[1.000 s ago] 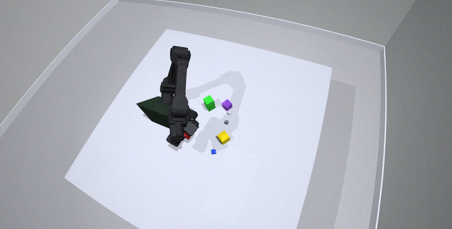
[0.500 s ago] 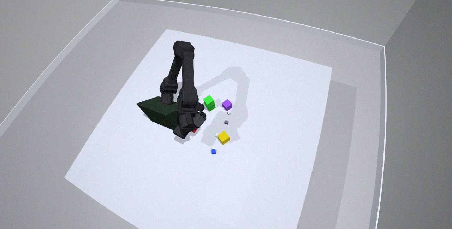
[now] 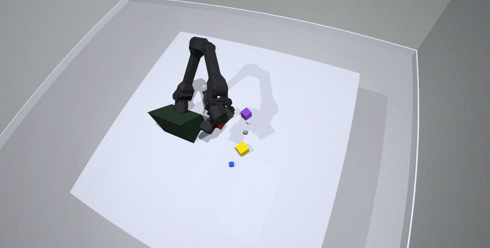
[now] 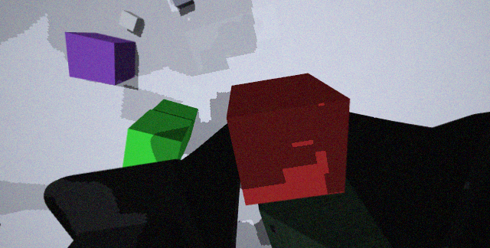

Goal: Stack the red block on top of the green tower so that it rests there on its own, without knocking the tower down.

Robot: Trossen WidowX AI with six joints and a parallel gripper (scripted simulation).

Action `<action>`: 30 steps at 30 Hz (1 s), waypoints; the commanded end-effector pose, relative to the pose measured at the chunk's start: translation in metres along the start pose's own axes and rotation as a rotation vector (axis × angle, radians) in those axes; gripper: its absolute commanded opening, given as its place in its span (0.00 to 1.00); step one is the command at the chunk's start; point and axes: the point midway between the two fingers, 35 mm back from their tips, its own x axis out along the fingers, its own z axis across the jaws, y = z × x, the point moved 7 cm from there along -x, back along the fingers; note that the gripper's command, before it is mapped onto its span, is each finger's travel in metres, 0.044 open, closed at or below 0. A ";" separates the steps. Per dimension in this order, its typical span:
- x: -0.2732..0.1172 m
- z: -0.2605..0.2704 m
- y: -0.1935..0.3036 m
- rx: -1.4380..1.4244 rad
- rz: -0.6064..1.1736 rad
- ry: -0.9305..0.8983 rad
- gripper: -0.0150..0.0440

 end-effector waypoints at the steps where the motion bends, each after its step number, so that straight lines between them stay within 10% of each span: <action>1: 0.001 0.021 0.004 0.004 0.001 -0.008 0.25; 30: 0.019 0.104 0.037 -0.001 0.012 -0.045 0.25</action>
